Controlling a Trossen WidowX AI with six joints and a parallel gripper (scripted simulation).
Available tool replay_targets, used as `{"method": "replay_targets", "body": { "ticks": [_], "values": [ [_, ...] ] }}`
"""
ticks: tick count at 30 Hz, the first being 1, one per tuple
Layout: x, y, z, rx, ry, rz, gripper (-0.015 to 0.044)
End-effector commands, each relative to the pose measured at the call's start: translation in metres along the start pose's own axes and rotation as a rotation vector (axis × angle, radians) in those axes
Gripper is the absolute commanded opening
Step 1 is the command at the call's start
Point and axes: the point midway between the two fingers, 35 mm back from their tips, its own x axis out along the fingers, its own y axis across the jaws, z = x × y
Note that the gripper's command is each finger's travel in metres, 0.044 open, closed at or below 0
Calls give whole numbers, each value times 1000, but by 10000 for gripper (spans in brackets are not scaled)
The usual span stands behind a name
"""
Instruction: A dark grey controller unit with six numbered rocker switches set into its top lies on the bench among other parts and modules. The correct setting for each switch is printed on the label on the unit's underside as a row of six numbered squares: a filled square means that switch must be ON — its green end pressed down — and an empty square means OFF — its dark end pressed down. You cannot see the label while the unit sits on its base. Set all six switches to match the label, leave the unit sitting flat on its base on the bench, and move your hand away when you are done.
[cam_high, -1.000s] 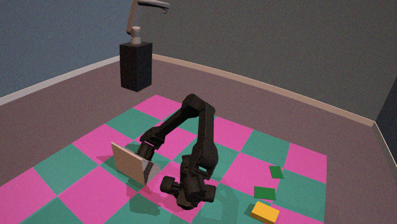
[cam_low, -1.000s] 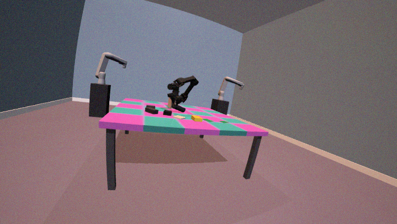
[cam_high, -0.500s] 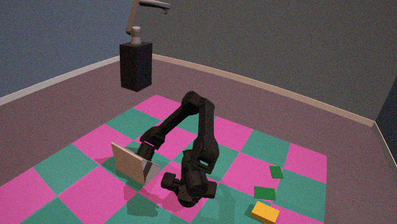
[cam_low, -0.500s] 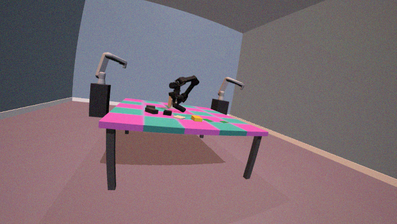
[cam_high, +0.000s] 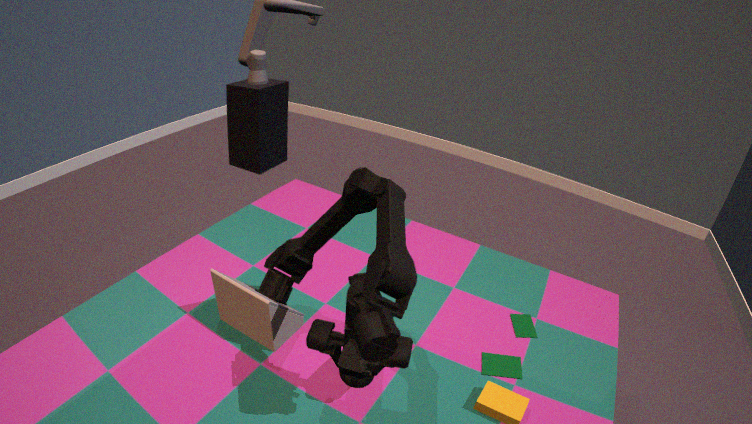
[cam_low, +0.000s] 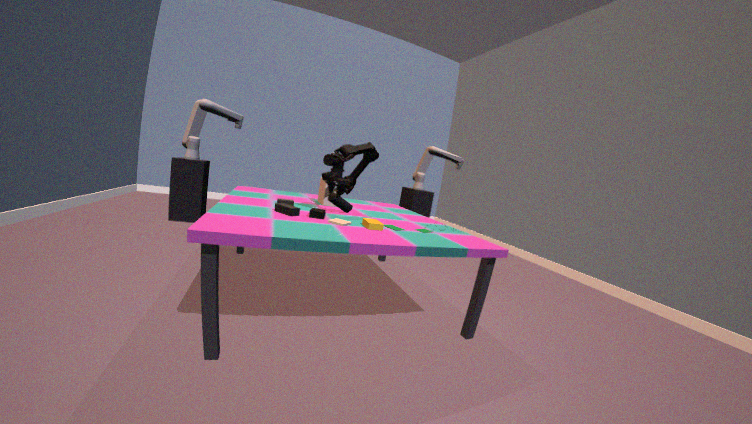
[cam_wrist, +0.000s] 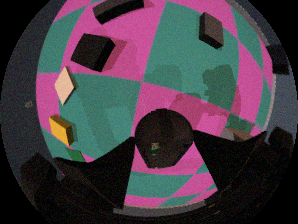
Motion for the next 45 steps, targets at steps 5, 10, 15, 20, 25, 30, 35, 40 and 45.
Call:
{"method": "replay_targets", "body": {
  "ticks": [5,10,15,20,25,30,35,40,45],
  "values": [
    [-4,-1,-8,10,-12,0,336],
    [-6,-1,-11,10,-22,0,336],
    [-9,-1,-15,11,-33,0,336],
    [-11,-1,-18,11,-44,0,336],
    [-13,-1,-22,11,-54,0,336],
    [-15,-1,-25,11,-65,-1,336],
    [-17,-1,-29,11,-76,-1,336],
    [-19,-1,-33,11,-86,-1,336],
    [-21,-1,-37,12,-97,-1,336]
  ]
}}
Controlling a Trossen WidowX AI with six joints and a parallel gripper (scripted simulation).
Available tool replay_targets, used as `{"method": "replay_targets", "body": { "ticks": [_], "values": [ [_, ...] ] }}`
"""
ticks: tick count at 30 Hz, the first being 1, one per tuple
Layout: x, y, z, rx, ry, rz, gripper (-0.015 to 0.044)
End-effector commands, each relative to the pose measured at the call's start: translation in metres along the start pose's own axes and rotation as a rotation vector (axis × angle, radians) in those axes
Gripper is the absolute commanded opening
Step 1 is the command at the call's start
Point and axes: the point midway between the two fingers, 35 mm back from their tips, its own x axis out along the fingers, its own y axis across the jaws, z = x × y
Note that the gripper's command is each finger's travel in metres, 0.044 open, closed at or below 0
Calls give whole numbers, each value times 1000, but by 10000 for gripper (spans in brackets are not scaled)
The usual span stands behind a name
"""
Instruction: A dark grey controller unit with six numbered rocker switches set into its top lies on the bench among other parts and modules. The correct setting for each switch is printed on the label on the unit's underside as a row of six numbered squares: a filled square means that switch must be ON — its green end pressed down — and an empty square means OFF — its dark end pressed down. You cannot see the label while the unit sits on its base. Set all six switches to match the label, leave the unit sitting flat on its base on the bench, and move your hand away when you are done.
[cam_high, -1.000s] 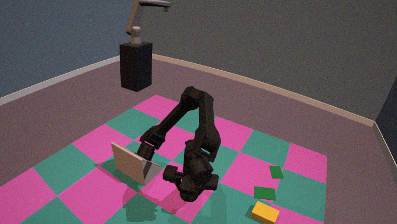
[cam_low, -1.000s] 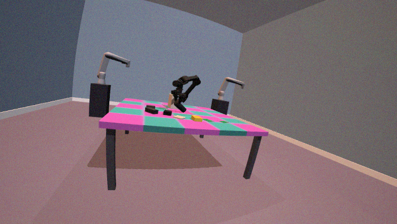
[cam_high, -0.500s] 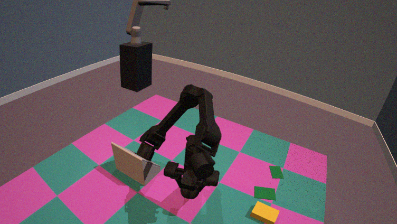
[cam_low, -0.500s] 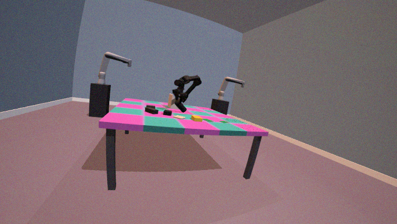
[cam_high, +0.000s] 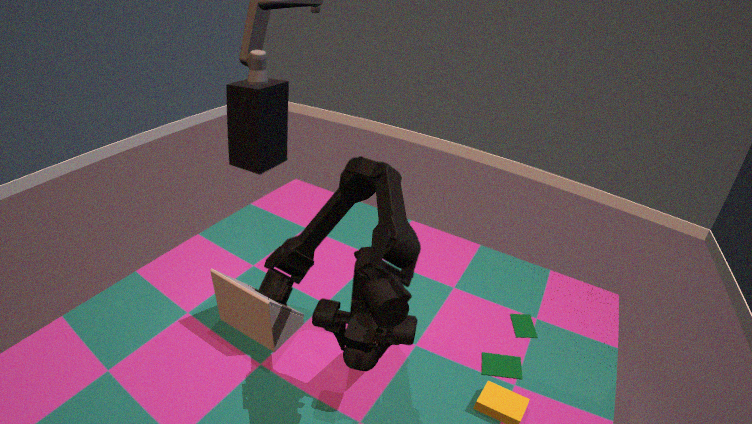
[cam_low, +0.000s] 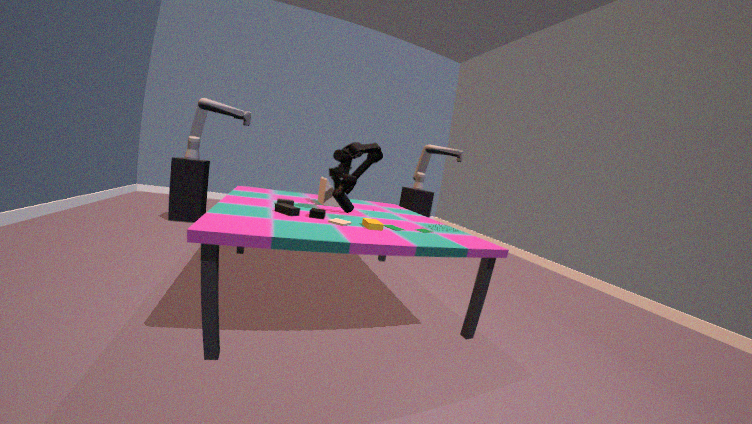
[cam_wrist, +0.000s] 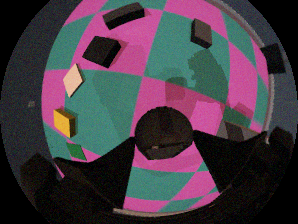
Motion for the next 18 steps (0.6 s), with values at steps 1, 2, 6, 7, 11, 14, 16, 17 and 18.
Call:
{"method": "replay_targets", "body": {
  "ticks": [1,2,6,7,11,14,16,17,18],
  "values": [
    [0,-1,-6,10,1,-2,336],
    [0,-1,-7,10,-1,-2,336],
    [-2,-1,-10,10,-10,-2,336],
    [-2,-1,-11,10,-12,-2,336],
    [-4,-1,-14,10,-20,-2,336],
    [-5,-1,-16,10,-27,-2,336],
    [-6,-1,-18,10,-31,-2,336],
    [-6,-1,-18,10,-33,-2,336],
    [-7,-1,-19,10,-35,-2,336]
  ]
}}
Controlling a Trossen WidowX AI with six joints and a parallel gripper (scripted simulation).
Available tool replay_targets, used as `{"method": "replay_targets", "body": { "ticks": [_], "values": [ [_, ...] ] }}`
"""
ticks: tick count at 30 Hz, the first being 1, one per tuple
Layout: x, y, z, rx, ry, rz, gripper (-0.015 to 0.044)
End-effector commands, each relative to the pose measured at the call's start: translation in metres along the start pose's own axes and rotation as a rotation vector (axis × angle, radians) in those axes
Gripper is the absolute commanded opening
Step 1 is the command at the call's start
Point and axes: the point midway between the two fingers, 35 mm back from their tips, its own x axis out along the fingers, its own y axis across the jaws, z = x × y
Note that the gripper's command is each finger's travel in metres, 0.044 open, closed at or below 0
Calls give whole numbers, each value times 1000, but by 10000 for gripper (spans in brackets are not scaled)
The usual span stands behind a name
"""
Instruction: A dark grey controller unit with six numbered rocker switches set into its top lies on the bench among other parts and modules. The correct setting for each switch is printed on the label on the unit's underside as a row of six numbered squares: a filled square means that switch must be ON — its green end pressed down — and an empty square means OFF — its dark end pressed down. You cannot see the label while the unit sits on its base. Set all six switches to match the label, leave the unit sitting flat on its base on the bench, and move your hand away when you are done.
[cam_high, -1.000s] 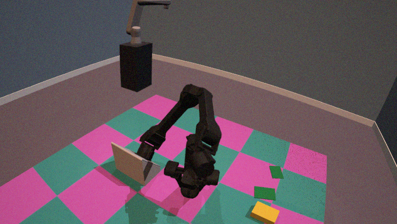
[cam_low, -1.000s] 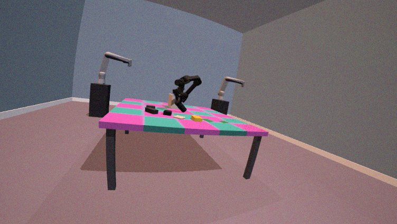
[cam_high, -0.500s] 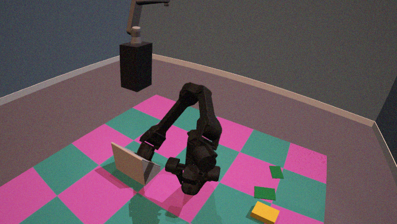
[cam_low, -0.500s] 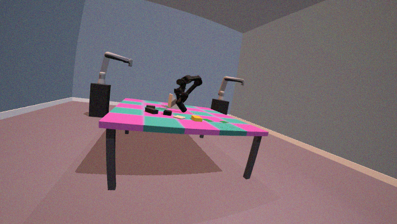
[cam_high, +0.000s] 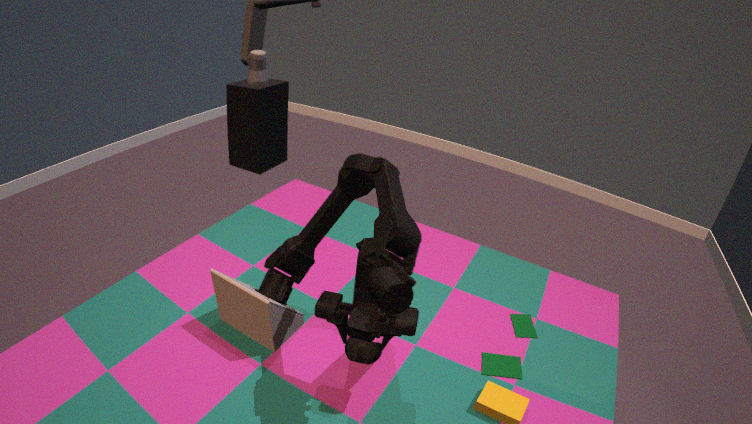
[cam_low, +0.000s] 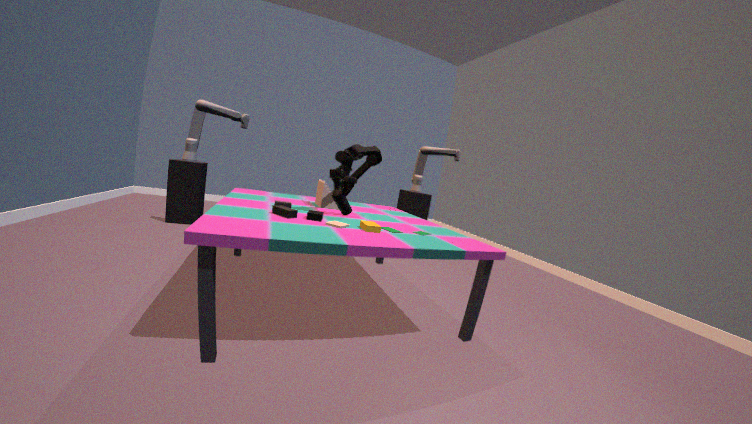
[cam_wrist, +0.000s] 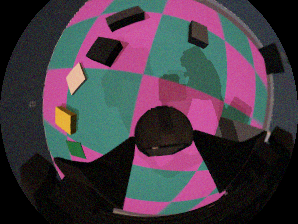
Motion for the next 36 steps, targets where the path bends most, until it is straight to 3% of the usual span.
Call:
{"method": "replay_targets", "body": {
  "ticks": [1,36],
  "values": [
    [1,-1,-7,9,2,-3,336],
    [-11,-1,-34,10,-71,-4,336]
  ]
}}
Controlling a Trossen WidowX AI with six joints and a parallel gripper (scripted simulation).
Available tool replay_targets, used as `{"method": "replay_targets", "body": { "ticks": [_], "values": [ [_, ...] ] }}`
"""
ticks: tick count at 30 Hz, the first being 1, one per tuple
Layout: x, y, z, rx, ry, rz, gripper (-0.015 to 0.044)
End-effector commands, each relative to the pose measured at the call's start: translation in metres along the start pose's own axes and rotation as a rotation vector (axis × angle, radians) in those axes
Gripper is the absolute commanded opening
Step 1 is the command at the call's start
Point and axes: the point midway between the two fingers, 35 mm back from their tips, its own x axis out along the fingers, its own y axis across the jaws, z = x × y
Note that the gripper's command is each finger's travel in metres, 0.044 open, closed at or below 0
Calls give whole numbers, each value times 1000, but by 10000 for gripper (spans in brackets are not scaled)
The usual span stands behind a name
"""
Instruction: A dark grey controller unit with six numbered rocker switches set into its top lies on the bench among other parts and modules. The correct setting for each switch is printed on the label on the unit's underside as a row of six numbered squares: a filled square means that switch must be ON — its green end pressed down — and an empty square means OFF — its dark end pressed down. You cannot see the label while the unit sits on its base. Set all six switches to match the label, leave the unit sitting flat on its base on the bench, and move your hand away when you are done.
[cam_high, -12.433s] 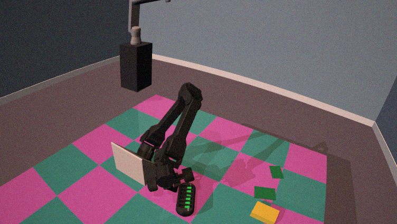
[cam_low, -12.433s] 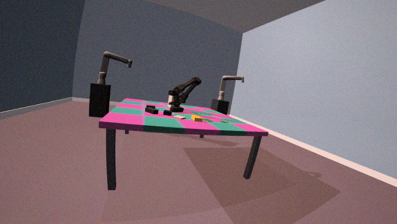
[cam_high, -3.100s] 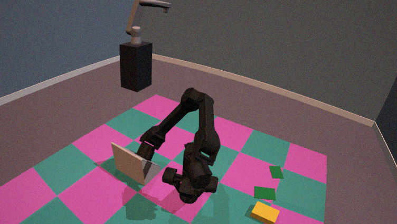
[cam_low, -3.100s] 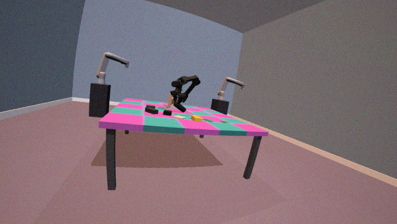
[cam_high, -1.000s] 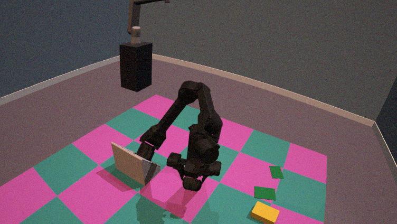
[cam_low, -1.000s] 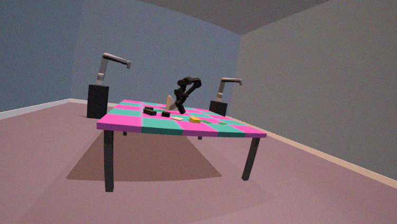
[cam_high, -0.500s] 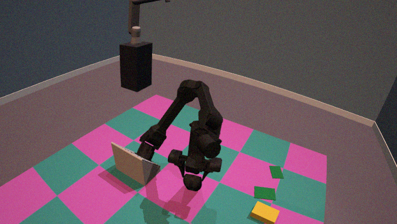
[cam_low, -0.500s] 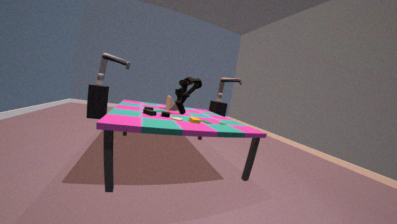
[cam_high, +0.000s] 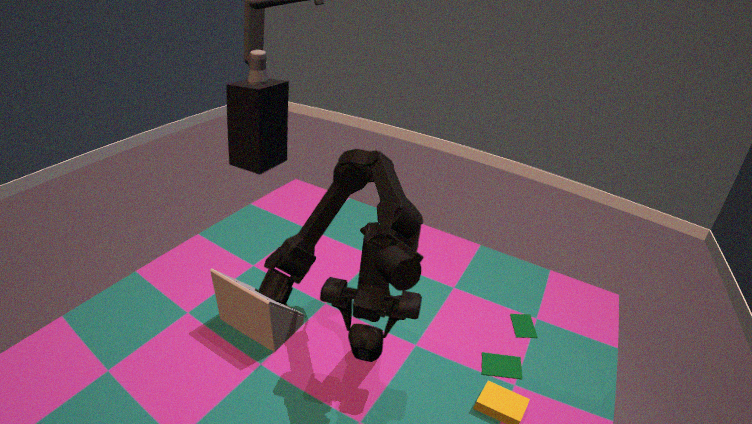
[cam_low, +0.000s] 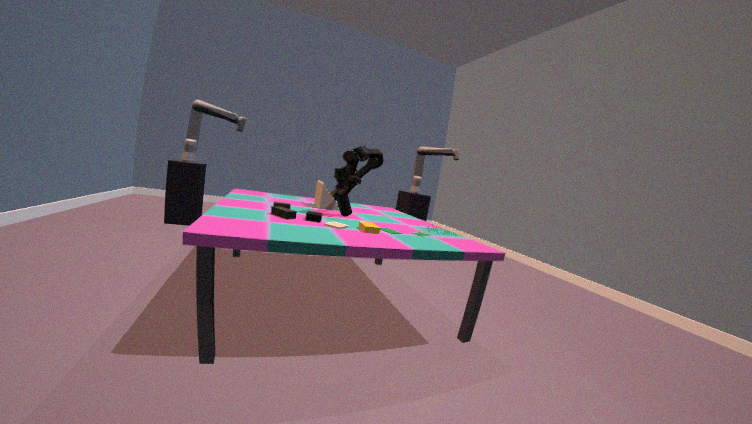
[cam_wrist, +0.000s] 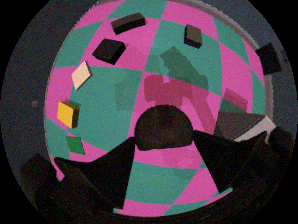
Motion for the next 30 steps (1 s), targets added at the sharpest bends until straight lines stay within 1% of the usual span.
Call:
{"method": "replay_targets", "body": {
  "ticks": [1,30],
  "values": [
    [2,-2,-7,8,6,-5,336],
    [-6,-1,-31,8,-42,-5,336]
  ]
}}
